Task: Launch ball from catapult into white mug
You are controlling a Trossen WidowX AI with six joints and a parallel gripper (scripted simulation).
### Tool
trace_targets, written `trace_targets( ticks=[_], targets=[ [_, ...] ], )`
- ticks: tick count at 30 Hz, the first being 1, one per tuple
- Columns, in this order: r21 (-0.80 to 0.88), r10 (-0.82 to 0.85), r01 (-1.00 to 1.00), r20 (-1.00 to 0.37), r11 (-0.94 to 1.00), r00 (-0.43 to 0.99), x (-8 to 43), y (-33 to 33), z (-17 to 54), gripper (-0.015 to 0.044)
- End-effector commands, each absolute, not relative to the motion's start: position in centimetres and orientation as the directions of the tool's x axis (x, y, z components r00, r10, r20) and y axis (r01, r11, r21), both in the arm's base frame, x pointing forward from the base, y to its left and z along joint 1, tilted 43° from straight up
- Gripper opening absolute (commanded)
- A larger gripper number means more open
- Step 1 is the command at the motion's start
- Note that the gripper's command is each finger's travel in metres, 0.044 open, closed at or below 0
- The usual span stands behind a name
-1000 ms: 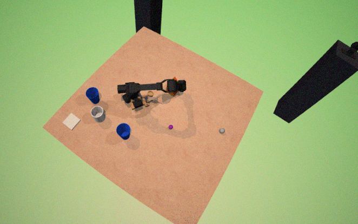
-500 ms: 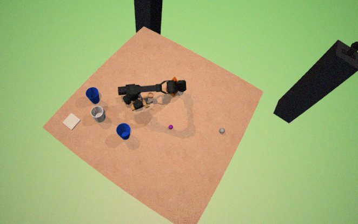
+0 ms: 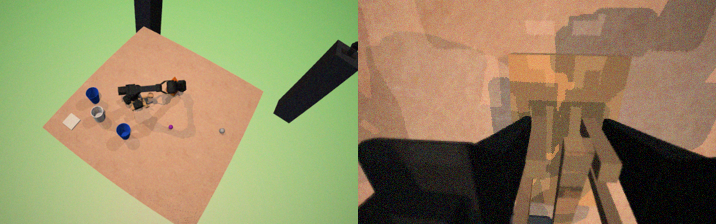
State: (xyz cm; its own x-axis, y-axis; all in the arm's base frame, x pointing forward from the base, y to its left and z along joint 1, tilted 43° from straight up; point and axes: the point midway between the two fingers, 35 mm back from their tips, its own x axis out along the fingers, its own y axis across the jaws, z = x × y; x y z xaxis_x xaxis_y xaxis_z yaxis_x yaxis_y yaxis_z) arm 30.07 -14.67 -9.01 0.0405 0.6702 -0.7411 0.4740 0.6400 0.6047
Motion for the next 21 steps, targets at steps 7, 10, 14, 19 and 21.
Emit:
trace_targets(
  ticks=[7, 10, 14, 19, 21],
  targets=[
    [0.603, 0.668, 0.473, -0.743, 0.642, 0.041, 30.3, -17.3, -6.5, 0.044],
    [0.602, 0.667, 0.474, -0.744, 0.643, 0.041, 30.0, -20.2, -3.3, 0.044],
    [0.602, 0.667, 0.475, -0.744, 0.642, 0.04, 29.6, -21.5, -1.6, 0.044],
    [0.603, 0.666, 0.478, -0.744, 0.638, 0.05, 29.9, -20.7, -2.8, 0.044],
    [0.604, 0.67, 0.481, -0.741, 0.635, 0.046, 29.5, -21.2, -1.9, 0.044]
  ],
)
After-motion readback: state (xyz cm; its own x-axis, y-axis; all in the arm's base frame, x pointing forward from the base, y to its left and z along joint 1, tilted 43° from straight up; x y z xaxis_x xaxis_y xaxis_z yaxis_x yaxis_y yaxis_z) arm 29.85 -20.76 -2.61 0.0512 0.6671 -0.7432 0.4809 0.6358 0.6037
